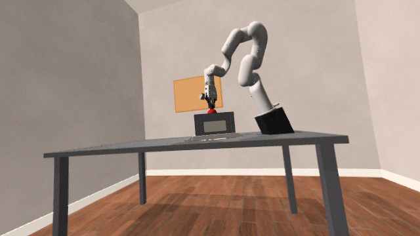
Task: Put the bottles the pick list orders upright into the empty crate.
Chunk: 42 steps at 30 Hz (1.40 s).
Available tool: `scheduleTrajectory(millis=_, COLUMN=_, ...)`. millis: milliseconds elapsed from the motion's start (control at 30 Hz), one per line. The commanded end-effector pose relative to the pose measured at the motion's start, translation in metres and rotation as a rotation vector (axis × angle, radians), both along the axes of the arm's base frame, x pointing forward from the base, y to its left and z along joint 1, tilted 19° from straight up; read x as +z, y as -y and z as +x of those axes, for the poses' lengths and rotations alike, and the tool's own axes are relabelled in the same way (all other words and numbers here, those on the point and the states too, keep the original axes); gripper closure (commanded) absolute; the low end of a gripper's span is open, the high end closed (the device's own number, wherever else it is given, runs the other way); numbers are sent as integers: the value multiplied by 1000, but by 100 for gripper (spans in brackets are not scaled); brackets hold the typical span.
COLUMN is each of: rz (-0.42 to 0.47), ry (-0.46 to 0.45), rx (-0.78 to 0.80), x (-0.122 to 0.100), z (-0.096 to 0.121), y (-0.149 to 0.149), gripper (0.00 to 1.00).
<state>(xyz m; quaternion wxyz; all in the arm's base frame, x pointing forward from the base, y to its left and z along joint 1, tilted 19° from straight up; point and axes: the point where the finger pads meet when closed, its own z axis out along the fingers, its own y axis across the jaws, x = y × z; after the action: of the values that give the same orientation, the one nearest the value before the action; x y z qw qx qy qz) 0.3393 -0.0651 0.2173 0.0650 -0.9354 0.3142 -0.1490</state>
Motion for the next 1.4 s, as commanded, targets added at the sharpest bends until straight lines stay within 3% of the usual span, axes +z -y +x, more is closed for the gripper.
scheduleTrajectory(millis=0, rz=-1, ry=4, rx=0, x=-1, z=2, y=0, gripper=100)
scheduleTrajectory(millis=1367, rz=-1, ry=4, rx=0, x=-36, z=14, y=-1, gripper=100)
